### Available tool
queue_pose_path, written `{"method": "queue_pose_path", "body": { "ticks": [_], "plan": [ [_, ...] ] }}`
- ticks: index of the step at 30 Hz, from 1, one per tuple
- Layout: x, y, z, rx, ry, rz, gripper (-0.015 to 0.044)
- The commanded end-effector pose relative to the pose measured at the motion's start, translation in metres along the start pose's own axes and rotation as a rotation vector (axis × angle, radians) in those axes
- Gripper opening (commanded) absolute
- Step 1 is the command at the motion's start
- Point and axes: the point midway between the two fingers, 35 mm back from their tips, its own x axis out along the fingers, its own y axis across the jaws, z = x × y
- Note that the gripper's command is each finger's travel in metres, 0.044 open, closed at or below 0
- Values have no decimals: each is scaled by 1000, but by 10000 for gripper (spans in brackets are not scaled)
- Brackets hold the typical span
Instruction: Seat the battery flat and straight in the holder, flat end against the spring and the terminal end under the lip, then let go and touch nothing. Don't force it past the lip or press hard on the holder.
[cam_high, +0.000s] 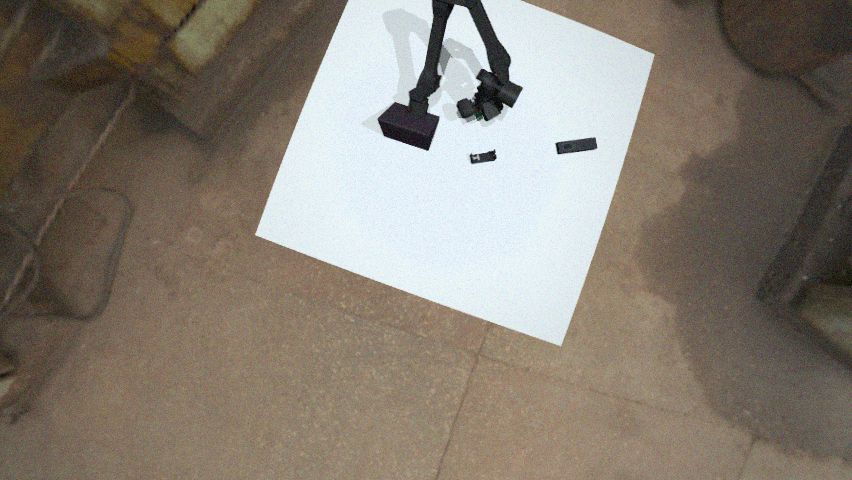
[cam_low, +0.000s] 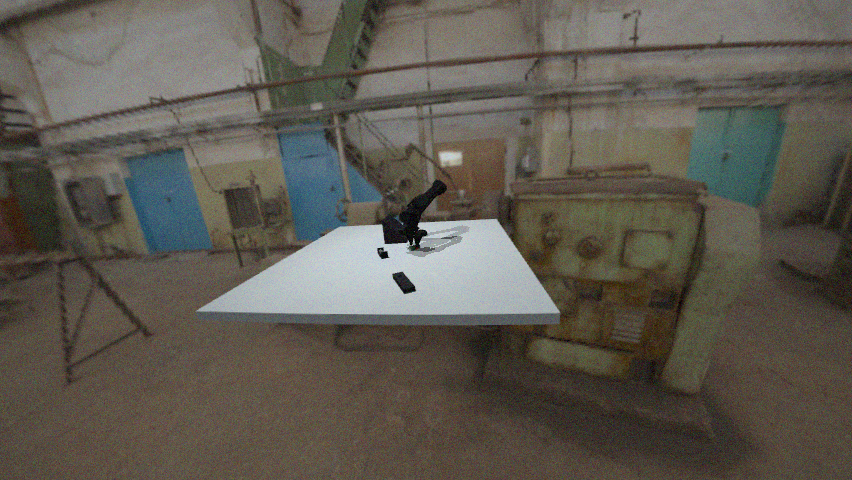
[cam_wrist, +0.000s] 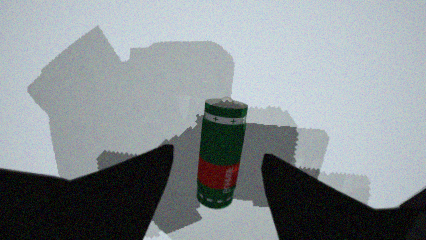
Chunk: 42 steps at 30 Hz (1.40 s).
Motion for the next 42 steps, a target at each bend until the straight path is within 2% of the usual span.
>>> {"method": "queue_pose_path", "body": {
  "ticks": [1, 10, 15, 19, 26, 33, 38, 42],
  "plan": [
    [7, -1, -2, 10, 8, 3, 245],
    [19, -2, -3, 10, 10, 4, 245],
    [19, -2, -3, 10, 10, 4, 113],
    [19, -2, -3, 10, 10, 4, 87],
    [15, -1, -2, 10, 9, 3, 83],
    [-30, -2, -2, 10, 9, 2, 83],
    [-32, -2, 1, -14, 8, 2, 83],
    [-36, -2, 20, -155, 3, -1, 83]
  ]
}}
